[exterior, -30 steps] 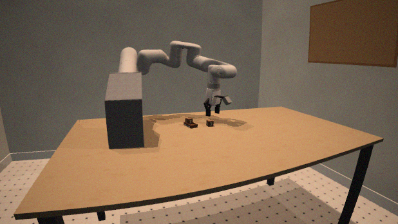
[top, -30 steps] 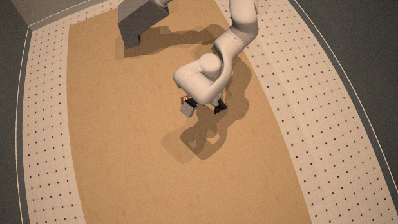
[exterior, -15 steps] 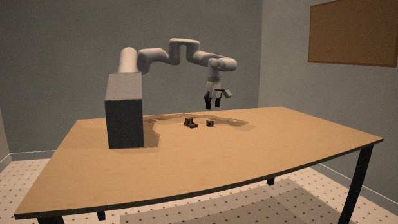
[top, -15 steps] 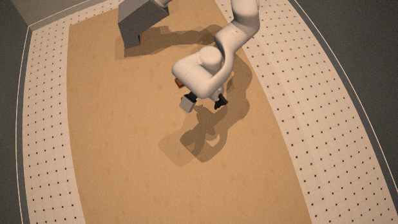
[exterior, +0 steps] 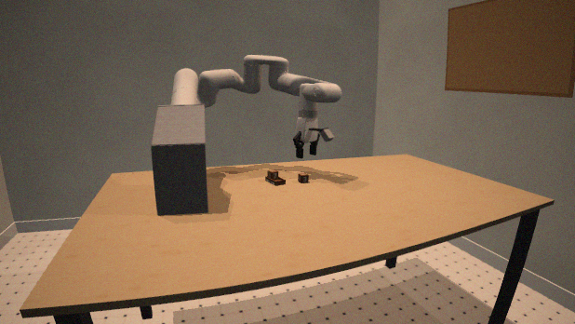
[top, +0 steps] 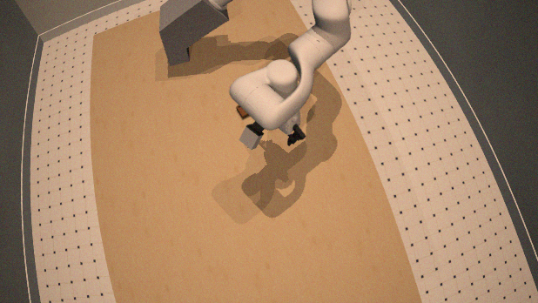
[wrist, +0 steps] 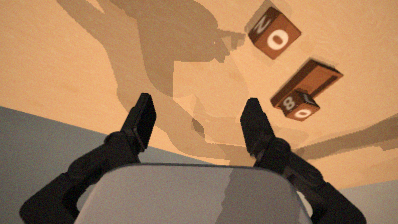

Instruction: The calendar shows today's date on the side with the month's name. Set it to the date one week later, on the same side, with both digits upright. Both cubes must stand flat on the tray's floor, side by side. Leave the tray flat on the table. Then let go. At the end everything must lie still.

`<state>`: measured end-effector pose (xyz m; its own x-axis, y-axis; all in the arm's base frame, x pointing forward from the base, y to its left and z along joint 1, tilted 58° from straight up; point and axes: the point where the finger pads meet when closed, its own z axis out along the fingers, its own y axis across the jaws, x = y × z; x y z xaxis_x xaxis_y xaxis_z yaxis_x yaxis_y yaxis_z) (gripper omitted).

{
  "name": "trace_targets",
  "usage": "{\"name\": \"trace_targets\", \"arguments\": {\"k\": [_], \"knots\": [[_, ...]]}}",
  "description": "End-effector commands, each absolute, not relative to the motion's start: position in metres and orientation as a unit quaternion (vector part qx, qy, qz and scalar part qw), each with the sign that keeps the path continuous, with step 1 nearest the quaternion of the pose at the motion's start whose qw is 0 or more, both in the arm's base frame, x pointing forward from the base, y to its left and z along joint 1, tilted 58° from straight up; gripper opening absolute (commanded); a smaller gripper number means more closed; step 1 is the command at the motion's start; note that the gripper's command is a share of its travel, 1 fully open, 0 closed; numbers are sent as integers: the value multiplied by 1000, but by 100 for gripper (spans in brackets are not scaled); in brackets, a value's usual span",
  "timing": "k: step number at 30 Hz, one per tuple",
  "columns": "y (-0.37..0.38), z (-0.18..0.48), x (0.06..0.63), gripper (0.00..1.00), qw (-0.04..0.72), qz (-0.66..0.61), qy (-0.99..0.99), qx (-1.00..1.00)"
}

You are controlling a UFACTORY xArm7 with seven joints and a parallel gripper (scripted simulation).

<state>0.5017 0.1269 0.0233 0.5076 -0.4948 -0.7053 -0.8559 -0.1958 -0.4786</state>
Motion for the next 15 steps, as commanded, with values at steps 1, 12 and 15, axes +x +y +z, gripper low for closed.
{"name": "trace_targets", "arguments": {"k": [1,12,15], "knots": [[110,8,461,100,433,218,487,-727],[99,-2,375,100,416,251,540,-688],[100,-2,363,100,414,256,546,-682]]}}
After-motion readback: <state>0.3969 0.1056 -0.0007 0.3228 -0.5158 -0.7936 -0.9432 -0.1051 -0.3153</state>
